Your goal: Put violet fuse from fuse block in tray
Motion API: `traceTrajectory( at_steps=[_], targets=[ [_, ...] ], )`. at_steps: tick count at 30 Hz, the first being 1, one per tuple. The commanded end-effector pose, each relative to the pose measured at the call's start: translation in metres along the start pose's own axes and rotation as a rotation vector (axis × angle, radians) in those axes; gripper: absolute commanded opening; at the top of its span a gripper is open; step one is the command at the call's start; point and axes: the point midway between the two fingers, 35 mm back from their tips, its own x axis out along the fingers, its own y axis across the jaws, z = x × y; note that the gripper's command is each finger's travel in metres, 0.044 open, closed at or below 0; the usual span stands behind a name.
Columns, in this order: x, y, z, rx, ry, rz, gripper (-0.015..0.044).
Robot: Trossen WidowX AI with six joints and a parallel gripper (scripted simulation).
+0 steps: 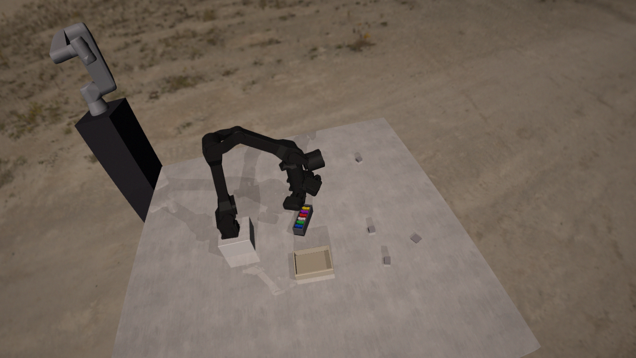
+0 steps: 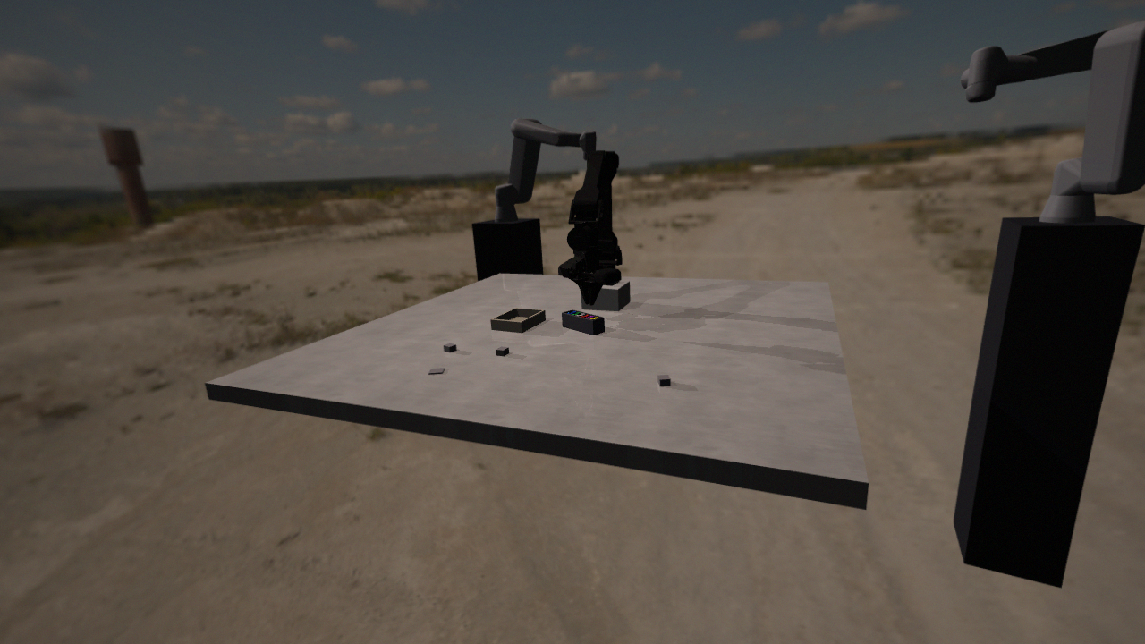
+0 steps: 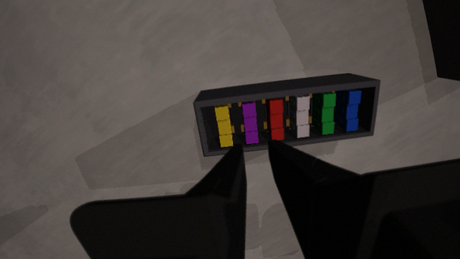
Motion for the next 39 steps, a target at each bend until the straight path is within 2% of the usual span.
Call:
traceTrajectory(
  at_steps=[1,39],
  targets=[
    [0.000,0.000,0.001,-0.005,0.009,0.005,0.0067],
    [0.029,-0.001,0.002,-0.005,0.009,0.005,0.0067]
  ],
)
